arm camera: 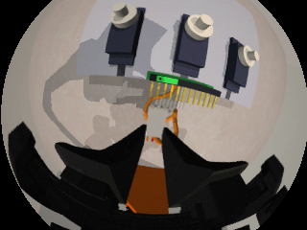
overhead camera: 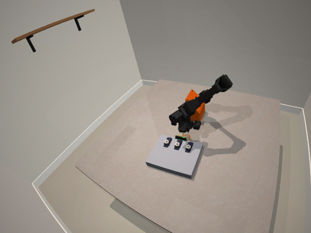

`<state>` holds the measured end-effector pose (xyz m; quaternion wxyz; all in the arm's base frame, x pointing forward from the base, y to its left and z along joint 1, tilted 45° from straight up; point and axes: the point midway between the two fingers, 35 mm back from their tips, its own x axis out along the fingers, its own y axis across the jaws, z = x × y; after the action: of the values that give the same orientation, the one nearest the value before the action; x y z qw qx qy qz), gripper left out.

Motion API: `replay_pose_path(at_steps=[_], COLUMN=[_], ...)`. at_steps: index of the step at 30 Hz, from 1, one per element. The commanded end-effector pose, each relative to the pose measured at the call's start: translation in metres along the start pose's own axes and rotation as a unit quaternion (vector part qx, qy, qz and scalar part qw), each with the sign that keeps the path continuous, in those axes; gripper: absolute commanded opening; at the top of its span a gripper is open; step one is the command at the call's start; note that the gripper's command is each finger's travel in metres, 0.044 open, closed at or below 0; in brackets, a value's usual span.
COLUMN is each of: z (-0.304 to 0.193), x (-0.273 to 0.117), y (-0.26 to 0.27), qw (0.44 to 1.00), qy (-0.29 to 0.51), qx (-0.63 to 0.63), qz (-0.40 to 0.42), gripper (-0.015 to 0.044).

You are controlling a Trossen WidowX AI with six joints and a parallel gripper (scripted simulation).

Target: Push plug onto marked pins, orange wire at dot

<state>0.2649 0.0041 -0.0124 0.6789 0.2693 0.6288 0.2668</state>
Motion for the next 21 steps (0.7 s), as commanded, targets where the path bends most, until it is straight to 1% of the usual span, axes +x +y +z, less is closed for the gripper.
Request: replay_pose_path(at_steps=[1, 21], z=[0.006, 0.016], x=[0.0, 0.0], y=[0.0, -0.002], qw=[1.0, 1.0], qy=[0.0, -0.001], qx=[0.003, 0.003], qz=[0.002, 0.002], gripper=[0.0, 0.0])
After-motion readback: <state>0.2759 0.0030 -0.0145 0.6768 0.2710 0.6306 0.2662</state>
